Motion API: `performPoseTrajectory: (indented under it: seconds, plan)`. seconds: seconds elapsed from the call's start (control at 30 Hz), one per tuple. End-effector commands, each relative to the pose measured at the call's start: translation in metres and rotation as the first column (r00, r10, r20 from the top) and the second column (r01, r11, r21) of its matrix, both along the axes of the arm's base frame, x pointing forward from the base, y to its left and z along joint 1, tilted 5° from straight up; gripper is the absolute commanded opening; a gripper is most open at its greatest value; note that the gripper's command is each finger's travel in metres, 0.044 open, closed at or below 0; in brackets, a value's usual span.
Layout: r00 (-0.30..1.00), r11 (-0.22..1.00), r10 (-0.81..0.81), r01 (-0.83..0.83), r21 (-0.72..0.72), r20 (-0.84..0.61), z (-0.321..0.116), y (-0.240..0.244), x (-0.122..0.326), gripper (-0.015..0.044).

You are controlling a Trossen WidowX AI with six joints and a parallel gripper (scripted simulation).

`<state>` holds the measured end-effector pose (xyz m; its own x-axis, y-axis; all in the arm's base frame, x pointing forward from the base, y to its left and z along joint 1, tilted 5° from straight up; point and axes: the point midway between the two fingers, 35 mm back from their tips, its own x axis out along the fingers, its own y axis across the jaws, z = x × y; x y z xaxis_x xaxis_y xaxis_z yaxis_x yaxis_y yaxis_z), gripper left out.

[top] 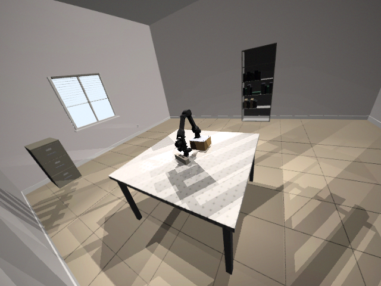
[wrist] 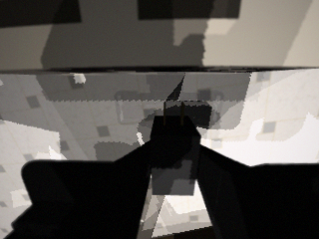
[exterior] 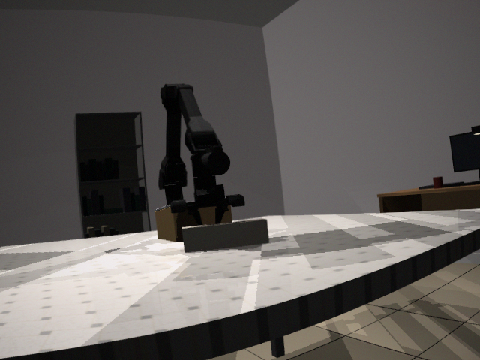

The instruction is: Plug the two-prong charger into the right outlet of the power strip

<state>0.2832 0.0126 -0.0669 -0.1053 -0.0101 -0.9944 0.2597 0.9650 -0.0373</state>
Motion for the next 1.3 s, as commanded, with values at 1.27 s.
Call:
performPoseTrajectory:
  seconds: [1.27]
  plan:
    - [1.000, 1.000, -0.001, 0.001, -0.007, -0.005, -0.0027, -0.0068, 0.0117, 0.0000]
